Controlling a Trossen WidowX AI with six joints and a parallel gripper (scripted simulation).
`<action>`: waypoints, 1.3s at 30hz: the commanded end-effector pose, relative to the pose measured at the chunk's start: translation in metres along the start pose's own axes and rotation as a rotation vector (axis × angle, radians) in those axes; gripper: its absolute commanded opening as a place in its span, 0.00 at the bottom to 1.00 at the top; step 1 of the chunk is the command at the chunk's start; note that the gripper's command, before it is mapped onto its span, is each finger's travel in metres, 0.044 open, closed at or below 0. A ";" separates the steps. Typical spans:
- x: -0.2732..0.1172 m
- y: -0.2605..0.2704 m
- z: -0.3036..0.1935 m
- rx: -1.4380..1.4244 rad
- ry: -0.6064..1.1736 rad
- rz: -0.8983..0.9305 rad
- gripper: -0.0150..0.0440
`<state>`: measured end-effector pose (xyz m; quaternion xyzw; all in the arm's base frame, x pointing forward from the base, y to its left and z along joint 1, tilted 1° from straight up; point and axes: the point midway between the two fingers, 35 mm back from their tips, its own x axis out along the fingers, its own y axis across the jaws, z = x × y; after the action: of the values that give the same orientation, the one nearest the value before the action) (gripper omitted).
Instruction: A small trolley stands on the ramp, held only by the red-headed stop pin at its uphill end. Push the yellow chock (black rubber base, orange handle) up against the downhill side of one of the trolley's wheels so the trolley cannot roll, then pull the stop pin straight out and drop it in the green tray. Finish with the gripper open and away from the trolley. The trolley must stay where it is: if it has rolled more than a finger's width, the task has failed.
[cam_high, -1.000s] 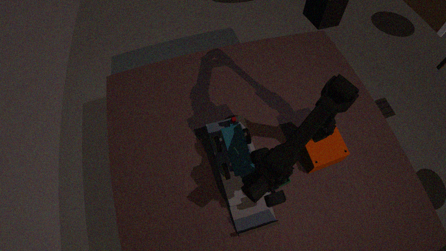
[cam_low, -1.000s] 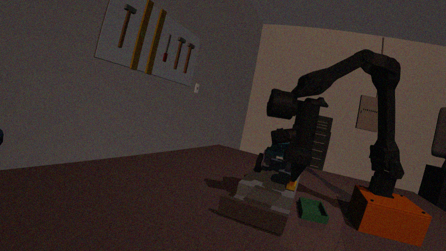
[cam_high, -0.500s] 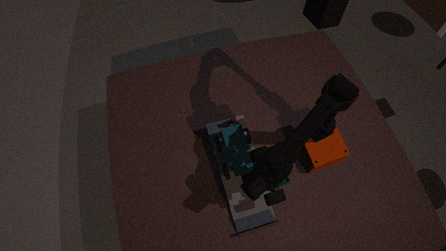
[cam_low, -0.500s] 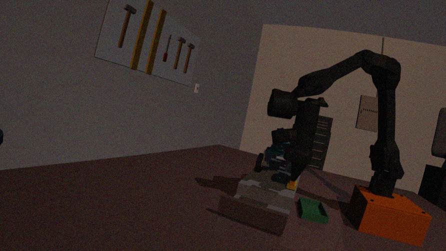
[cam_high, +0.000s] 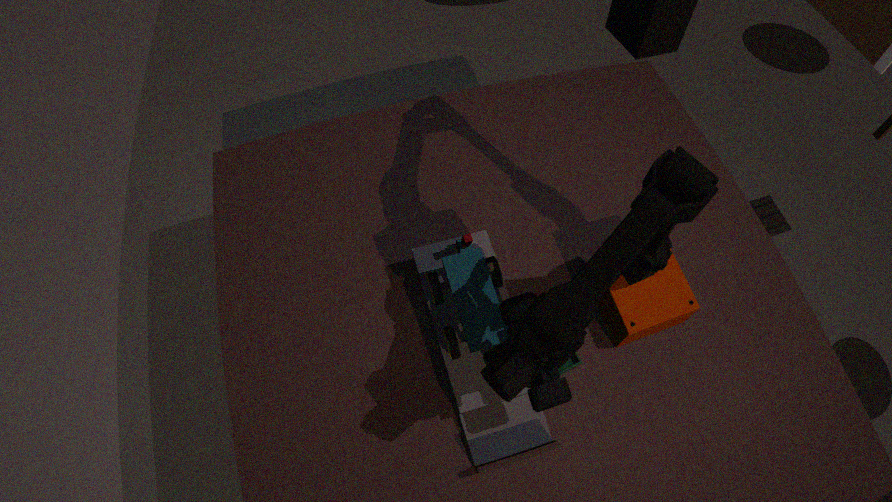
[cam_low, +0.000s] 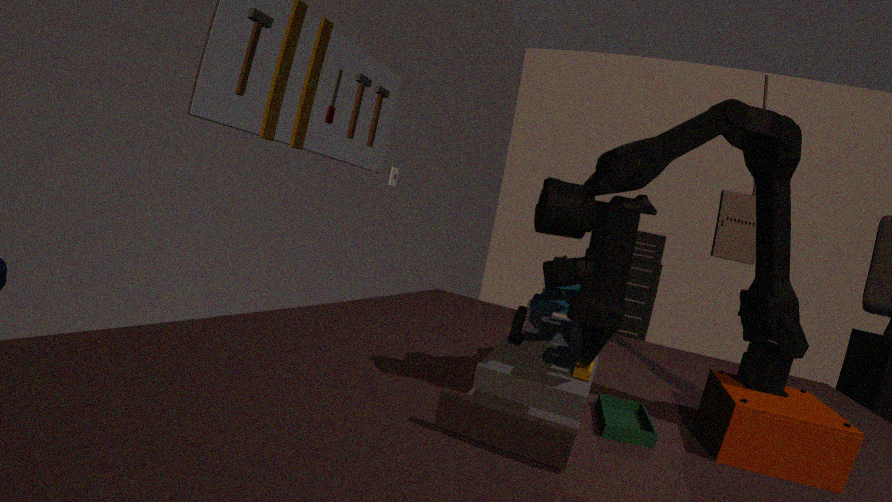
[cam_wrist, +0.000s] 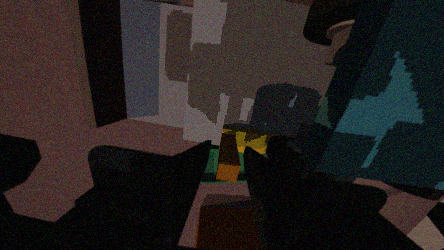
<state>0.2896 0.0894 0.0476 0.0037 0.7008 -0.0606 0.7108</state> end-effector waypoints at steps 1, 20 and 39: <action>-0.003 0.000 0.000 0.001 -0.001 -0.002 0.58; -0.058 0.001 -0.001 0.005 -0.005 -0.008 0.58; -0.074 -0.039 0.042 -0.274 -0.138 -0.031 0.58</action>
<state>0.3206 0.0707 0.1172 -0.0608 0.6609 -0.0044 0.7480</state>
